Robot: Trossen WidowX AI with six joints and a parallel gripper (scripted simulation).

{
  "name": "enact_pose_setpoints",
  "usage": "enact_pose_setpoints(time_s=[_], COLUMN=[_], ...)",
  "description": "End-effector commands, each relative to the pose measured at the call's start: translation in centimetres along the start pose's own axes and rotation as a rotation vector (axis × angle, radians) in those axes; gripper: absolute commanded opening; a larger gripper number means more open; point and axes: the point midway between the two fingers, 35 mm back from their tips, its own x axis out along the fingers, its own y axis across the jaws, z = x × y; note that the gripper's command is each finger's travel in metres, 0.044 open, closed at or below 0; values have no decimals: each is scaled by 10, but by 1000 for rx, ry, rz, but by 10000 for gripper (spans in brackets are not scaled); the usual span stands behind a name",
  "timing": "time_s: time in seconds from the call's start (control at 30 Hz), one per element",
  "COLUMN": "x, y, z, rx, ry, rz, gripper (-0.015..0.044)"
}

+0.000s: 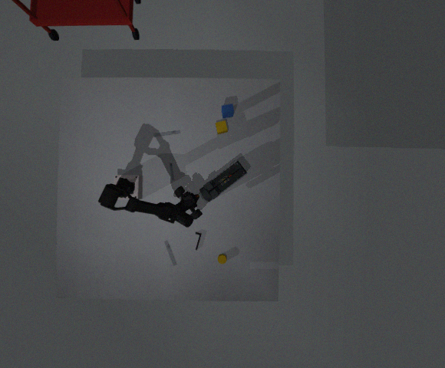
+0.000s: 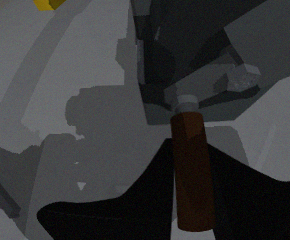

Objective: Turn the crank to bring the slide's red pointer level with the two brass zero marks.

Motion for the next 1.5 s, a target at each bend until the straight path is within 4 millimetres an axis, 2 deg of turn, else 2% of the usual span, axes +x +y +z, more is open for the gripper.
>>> enact_pose_setpoints(time_s=[0.0, 0.6, 1.47], x=[-5, -18, -29], y=[7, 10, 5], z=[5, 17, 28], rx=[2, 2, 2], ry=[-6, -6, -6], rz=[8, 8, 8], gripper=[0, 0, 0])
